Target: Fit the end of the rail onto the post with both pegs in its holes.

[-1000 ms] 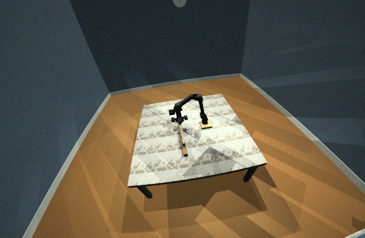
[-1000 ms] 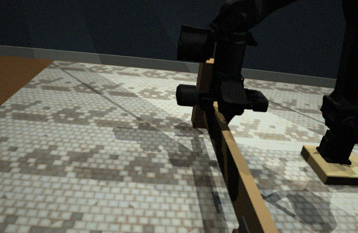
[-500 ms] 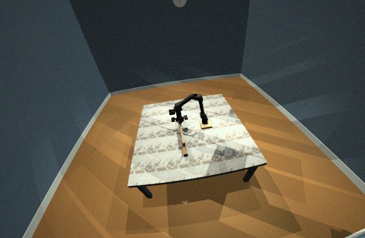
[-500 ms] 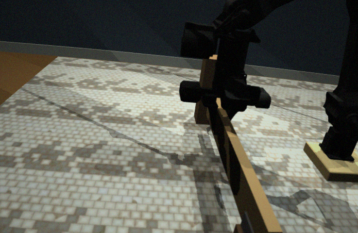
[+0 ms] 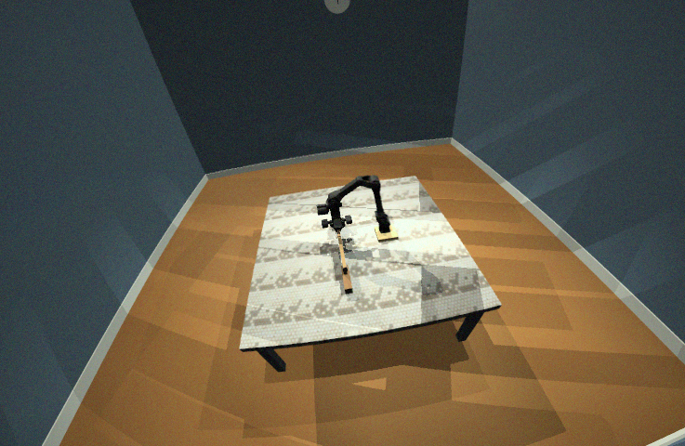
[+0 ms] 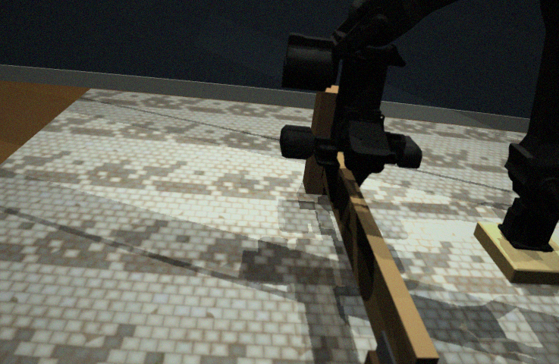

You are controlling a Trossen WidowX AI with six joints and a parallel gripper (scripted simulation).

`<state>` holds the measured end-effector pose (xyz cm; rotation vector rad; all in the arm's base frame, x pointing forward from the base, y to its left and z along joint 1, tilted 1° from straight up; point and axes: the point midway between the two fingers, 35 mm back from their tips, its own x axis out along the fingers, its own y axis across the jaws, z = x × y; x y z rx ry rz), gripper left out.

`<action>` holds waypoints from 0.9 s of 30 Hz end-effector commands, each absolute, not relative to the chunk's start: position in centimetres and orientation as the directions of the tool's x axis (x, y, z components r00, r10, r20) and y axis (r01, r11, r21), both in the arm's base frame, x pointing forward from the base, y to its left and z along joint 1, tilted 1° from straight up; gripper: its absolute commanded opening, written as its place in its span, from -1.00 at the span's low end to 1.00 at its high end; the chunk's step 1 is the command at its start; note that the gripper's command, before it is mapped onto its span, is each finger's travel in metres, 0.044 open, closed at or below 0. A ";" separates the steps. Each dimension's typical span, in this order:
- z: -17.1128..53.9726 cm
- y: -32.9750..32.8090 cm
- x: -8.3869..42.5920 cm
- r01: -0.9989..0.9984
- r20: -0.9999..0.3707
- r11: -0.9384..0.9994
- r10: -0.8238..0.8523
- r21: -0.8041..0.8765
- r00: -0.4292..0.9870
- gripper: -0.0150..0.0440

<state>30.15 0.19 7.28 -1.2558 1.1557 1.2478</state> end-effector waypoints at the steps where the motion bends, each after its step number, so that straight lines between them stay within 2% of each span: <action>1: 7.4 0.0 30.2 -0.998 -1.000 -0.066 0.010 -0.022 0.021 -0.49; 27: 7.8 -0.8 30.3 -0.998 -1.000 -0.066 0.009 -0.022 0.021 -0.49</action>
